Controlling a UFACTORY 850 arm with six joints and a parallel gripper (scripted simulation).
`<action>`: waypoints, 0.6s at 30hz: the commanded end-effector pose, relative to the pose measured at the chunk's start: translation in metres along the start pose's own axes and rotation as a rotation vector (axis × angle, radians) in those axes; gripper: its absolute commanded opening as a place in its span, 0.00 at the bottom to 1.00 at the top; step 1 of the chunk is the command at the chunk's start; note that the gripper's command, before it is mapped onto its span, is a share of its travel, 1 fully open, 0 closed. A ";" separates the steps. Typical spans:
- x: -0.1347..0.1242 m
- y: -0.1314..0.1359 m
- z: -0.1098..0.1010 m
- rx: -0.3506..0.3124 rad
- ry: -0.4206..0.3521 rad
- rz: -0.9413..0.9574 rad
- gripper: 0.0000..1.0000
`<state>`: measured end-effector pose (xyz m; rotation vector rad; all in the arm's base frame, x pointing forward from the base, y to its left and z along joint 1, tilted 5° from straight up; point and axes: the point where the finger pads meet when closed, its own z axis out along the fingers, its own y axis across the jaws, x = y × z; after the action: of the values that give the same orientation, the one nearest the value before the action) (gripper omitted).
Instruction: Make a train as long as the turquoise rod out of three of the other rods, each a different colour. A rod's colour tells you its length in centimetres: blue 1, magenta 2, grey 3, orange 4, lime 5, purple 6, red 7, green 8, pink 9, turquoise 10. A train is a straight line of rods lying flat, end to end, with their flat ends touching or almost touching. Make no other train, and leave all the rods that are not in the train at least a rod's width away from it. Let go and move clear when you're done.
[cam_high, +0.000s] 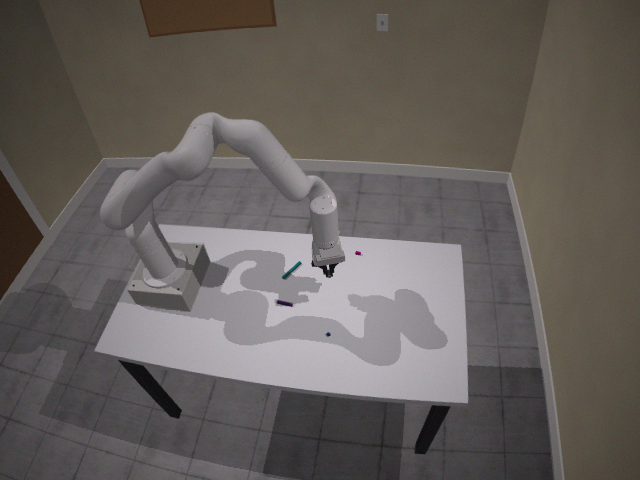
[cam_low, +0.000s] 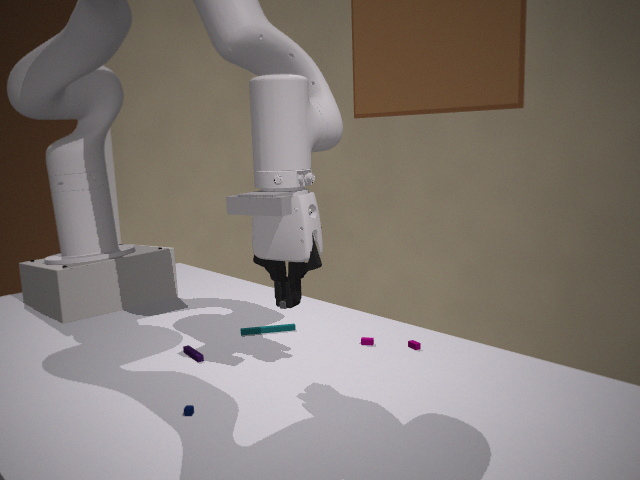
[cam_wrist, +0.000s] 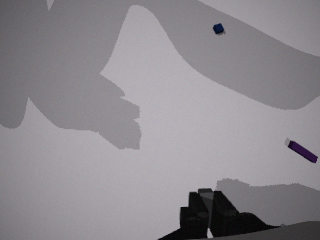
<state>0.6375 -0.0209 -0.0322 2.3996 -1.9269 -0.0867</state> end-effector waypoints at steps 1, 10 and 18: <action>0.004 -0.001 -0.001 0.003 0.001 0.027 0.04; 0.047 -0.001 -0.002 0.003 0.000 0.309 0.04; 0.099 0.003 -0.002 0.004 -0.001 0.645 0.04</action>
<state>0.6523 -0.0988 -0.0314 1.8308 -2.4749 -0.0701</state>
